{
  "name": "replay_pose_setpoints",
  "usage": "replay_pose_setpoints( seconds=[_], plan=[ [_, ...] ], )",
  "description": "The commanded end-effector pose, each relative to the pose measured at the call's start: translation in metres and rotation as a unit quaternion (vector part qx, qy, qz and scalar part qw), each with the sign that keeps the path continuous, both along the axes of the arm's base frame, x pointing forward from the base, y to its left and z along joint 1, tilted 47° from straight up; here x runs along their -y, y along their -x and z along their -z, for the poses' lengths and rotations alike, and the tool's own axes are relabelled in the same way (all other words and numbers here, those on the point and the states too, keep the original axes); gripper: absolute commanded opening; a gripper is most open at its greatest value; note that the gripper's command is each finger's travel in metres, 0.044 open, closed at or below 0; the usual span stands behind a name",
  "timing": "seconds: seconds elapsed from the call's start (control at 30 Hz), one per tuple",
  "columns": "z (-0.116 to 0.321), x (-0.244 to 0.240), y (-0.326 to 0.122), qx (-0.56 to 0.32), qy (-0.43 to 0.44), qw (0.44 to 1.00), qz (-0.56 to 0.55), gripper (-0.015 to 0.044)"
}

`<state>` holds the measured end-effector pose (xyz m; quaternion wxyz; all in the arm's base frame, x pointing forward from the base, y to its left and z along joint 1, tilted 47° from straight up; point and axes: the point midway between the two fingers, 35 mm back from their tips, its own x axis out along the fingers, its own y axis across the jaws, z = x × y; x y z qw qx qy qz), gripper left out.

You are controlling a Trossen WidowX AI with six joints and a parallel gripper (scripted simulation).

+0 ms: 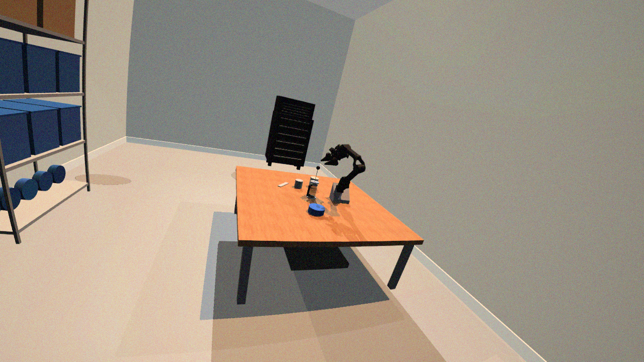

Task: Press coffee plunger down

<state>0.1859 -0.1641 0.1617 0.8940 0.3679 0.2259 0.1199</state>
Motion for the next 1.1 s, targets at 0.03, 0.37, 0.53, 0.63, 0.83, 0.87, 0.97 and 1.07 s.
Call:
replay_pose_setpoints(
  seconds=[0.03, 0.37, 0.53, 0.63, 0.83, 0.87, 0.97, 1.07],
  plan=[
    [0.019, -0.022, 0.0, 0.0, -0.011, 1.0, 0.0, 0.044],
    [0.024, -0.024, -0.006, -0.004, -0.009, 1.0, 0.001, 0.044],
    [0.027, -0.027, -0.013, -0.006, -0.009, 1.0, 0.002, 0.044],
    [0.029, -0.028, -0.017, -0.006, -0.008, 1.0, 0.002, 0.044],
    [0.03, -0.032, -0.026, -0.004, -0.009, 1.0, 0.002, 0.044],
    [0.031, -0.033, -0.027, -0.003, -0.009, 1.0, 0.002, 0.044],
    [0.031, -0.035, -0.031, -0.001, -0.01, 1.0, 0.001, 0.044],
    [0.031, -0.037, -0.034, 0.001, -0.011, 1.0, 0.001, 0.044]
  ],
)
